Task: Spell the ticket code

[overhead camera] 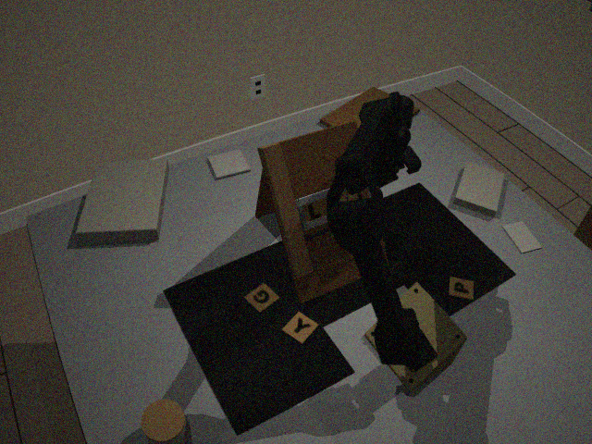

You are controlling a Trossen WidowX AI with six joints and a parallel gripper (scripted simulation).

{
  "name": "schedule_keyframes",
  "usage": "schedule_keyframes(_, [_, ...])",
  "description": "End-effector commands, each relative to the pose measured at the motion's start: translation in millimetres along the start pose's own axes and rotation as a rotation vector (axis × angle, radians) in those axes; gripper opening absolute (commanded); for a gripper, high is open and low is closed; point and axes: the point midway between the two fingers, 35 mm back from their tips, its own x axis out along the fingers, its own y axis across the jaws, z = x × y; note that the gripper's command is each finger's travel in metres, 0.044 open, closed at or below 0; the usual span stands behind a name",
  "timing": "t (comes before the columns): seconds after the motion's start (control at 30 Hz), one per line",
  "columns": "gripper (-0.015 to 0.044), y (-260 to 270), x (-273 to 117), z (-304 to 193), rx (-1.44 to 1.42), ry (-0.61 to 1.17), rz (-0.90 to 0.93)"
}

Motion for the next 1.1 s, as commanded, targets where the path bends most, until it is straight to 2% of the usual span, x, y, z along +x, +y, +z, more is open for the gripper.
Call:
schedule_keyframes(0.0, [0.0000, 2.6, 2.3, 0.0, 0.003, 0.003, 0.005])
schedule_keyframes(0.7, [0.0000, 8.3, 2.3, 0.4, 0.003, 0.003, 0.005])
schedule_keyframes(1.07, [0.0000, 4.5, -13.1, -11.6, 0.004, 0.004, 0.004])
